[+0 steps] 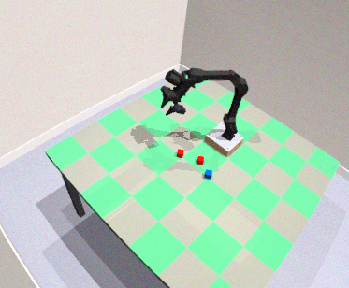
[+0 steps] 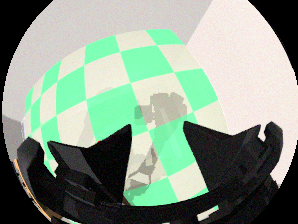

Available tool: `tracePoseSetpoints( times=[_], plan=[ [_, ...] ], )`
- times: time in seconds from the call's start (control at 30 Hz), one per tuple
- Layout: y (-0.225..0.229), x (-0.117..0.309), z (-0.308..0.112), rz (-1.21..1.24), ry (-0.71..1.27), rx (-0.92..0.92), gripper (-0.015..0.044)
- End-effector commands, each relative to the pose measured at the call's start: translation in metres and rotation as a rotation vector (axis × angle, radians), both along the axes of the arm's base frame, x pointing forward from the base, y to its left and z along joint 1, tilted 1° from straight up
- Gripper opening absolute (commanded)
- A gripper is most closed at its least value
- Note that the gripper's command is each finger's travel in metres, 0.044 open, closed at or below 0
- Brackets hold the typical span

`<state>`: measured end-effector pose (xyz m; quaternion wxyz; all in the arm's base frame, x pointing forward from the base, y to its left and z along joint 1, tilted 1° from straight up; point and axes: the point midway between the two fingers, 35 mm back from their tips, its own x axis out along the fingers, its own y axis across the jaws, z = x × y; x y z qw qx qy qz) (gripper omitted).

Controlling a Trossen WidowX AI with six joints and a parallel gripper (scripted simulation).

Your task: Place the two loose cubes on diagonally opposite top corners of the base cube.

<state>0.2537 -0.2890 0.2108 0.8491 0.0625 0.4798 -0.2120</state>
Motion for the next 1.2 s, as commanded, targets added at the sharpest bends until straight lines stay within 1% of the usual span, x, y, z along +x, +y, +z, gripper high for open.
tracePoseSetpoints(
  times=[0.0,0.17,0.37,0.53,0.73,0.8,1.03,1.17],
  plan=[
    [0.042,0.015,-0.016,0.134,0.076,0.026,0.0265],
    [0.092,0.027,-0.037,0.292,0.173,0.059,0.0265],
    [0.149,0.028,-0.060,0.486,0.296,0.084,0.0265],
    [0.194,0.020,-0.077,0.650,0.403,0.093,0.0265],
    [0.242,0.000,-0.094,0.848,0.538,0.089,0.0265],
    [0.251,-0.005,-0.097,0.892,0.568,0.086,0.0265],
    [0.252,-0.006,-0.099,0.897,0.572,0.085,0.0265],
    [0.252,-0.004,-0.129,0.898,0.572,0.084,0.0265]
  ],
)
